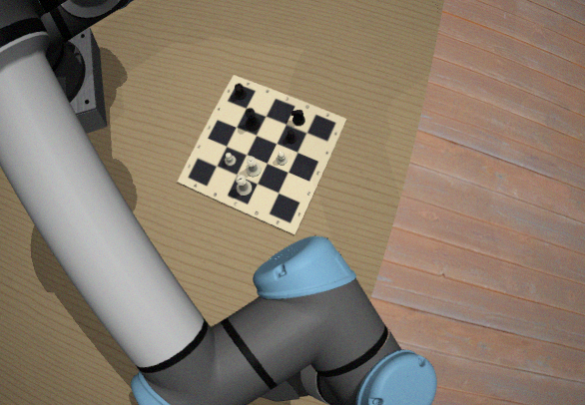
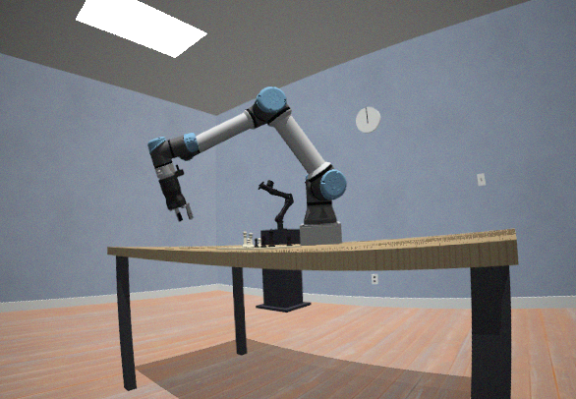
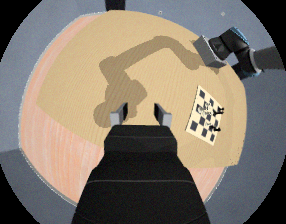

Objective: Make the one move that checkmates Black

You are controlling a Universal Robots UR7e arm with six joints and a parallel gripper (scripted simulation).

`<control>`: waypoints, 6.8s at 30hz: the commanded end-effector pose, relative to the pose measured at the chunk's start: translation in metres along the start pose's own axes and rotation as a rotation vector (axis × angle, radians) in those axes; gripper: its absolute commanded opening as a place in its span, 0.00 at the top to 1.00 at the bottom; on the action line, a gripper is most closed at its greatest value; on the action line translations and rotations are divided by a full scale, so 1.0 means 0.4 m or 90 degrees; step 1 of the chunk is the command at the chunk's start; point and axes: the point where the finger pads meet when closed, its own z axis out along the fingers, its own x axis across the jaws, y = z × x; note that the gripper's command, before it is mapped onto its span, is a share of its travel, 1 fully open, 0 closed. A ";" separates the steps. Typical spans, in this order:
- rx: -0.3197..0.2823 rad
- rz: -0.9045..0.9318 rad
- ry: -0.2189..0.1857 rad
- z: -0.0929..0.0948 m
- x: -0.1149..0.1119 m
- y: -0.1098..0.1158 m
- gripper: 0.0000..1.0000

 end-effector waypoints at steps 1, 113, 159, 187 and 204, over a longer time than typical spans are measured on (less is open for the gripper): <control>0.017 0.107 0.077 0.031 0.052 -0.013 0.00; 0.157 1.039 0.756 0.299 0.519 -0.129 0.00; -0.096 1.012 0.274 0.085 0.688 -0.085 0.00; -0.263 0.986 0.148 0.000 0.746 -0.038 0.00; -0.263 0.986 0.148 0.085 0.736 -0.001 0.21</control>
